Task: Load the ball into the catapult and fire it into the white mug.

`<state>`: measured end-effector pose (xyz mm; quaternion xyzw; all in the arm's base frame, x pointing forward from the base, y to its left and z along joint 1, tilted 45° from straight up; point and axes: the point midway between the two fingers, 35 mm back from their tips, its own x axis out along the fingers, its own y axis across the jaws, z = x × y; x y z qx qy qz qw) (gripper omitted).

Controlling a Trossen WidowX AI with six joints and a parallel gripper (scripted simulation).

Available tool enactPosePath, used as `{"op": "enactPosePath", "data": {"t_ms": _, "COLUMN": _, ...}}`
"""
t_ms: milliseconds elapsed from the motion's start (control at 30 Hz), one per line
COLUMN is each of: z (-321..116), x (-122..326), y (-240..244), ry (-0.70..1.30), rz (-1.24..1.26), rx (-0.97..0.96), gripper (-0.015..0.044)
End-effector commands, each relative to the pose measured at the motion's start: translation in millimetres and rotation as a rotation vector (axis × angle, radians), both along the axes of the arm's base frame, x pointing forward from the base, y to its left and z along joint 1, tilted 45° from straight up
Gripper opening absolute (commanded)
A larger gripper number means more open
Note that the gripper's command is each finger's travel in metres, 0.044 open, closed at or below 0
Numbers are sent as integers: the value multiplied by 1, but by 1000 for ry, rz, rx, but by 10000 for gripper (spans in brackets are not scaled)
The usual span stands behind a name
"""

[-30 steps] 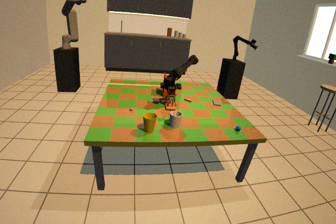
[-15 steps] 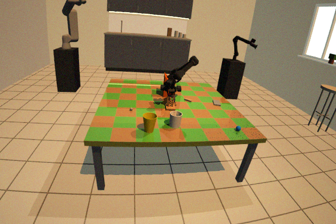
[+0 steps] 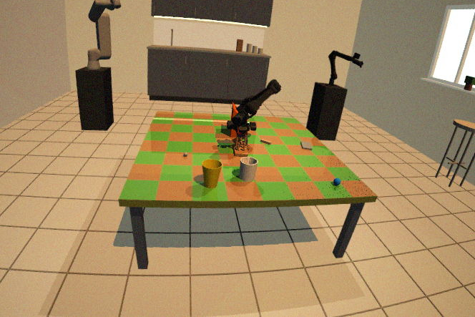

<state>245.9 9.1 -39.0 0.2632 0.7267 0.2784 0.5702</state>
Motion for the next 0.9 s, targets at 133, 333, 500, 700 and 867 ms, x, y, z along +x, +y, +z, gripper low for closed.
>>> {"op": "enactPosePath", "data": {"t_ms": 133, "z": 7, "x": 0, "y": -9, "ry": -1, "rz": -1, "rx": -3, "gripper": 289}}
{"op": "enactPosePath", "data": {"t_ms": 333, "z": 75, "x": -13, "y": -76, "ry": 5, "rz": -5, "rx": -5, "gripper": 440}}
{"op": "enactPosePath", "data": {"t_ms": 500, "z": 67, "x": -3, "y": -74, "ry": -2, "rz": -29, "rx": -19, "gripper": 440}}
{"op": "enactPosePath", "data": {"t_ms": 700, "z": 64, "x": 63, "y": -103, "ry": -93, "rz": -175, "rx": -117, "gripper": 440}}
{"op": "enactPosePath", "data": {"t_ms": 867, "z": 70, "x": 120, "y": -127, "ry": -182, "rz": -307, "rx": -175, "gripper": 440}}
